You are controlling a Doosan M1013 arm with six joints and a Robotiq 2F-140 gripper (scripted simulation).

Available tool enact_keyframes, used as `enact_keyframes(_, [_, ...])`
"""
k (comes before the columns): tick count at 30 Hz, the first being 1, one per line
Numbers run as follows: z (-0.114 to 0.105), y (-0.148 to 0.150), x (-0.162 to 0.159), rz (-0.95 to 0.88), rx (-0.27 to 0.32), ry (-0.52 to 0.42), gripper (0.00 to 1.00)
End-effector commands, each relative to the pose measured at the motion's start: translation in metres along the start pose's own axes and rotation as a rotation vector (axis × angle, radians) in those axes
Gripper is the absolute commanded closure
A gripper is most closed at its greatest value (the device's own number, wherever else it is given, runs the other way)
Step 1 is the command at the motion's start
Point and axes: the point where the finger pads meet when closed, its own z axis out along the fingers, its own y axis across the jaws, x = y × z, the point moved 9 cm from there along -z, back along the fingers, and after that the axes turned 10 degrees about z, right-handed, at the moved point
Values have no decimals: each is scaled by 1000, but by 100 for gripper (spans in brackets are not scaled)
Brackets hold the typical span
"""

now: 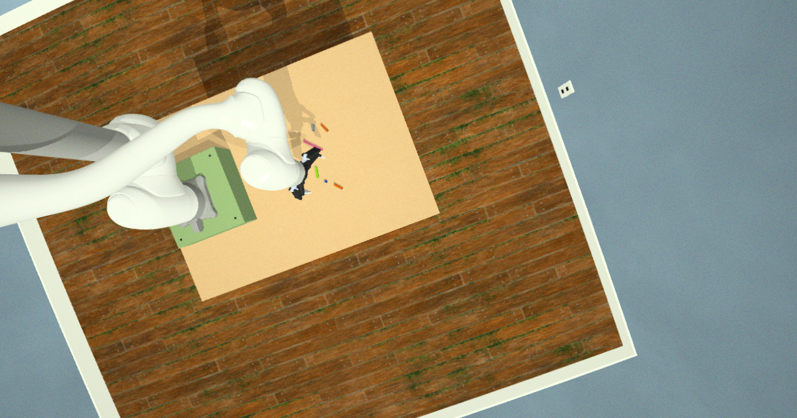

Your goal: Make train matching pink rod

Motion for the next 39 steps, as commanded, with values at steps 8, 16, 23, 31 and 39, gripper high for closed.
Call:
enact_keyframes(8, [5,66,46,434,-1,-12,0])
enact_keyframes(16, [10,100,81,706,-2,-12,0])
enact_keyframes(23, [15,131,118,972,-3,-12,0])
enact_keyframes(31, [19,150,145,1157,-4,-12,0])
enact_keyframes(39, [20,152,147,1174,-4,-12,85])
